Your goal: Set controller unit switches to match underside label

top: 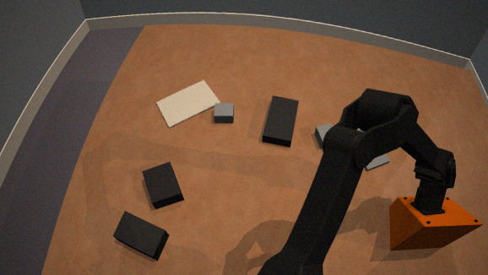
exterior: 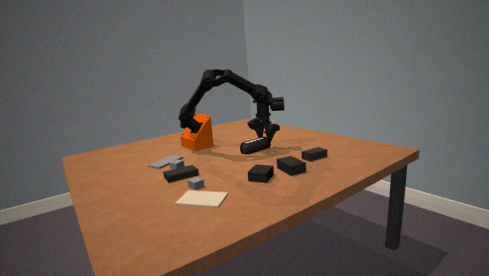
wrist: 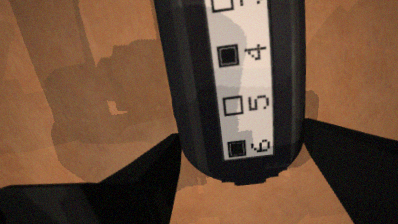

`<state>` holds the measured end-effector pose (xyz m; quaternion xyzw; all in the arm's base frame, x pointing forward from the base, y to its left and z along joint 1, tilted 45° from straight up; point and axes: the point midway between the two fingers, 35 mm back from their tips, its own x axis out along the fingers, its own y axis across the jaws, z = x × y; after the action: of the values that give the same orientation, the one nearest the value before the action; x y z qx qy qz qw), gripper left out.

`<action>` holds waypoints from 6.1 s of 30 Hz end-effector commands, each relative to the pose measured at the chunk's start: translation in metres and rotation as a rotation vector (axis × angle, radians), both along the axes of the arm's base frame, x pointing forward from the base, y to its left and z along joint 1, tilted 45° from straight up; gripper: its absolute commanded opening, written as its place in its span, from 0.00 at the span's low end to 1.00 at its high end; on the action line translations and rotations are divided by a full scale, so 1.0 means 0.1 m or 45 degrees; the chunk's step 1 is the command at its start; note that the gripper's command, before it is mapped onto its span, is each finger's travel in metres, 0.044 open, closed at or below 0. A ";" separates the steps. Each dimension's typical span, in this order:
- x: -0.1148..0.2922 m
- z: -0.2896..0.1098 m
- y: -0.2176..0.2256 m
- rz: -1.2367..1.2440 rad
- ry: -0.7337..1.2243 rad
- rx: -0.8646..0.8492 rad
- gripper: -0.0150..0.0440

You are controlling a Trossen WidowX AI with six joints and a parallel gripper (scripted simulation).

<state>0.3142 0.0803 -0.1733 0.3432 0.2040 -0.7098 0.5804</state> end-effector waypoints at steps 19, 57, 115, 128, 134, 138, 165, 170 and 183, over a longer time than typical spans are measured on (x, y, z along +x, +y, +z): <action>0.01 0.16 0.09 0.002 -0.005 0.003 0.82; -0.01 0.46 0.16 0.002 -0.004 0.003 0.82; -0.07 0.92 0.14 0.002 -0.002 0.002 0.82; -0.09 1.02 0.12 0.002 -0.002 0.001 0.82; -0.10 1.06 0.10 0.002 -0.001 0.001 0.82; -0.10 1.09 0.09 0.002 -0.001 0.001 0.82; -0.15 1.29 0.00 0.002 0.000 0.000 0.82; -0.16 1.32 -0.02 0.002 0.000 -0.001 0.82; -0.18 1.41 -0.08 0.002 0.001 -0.001 0.83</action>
<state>0.2987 0.0797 -0.0348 0.3528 0.2071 -0.7062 0.5778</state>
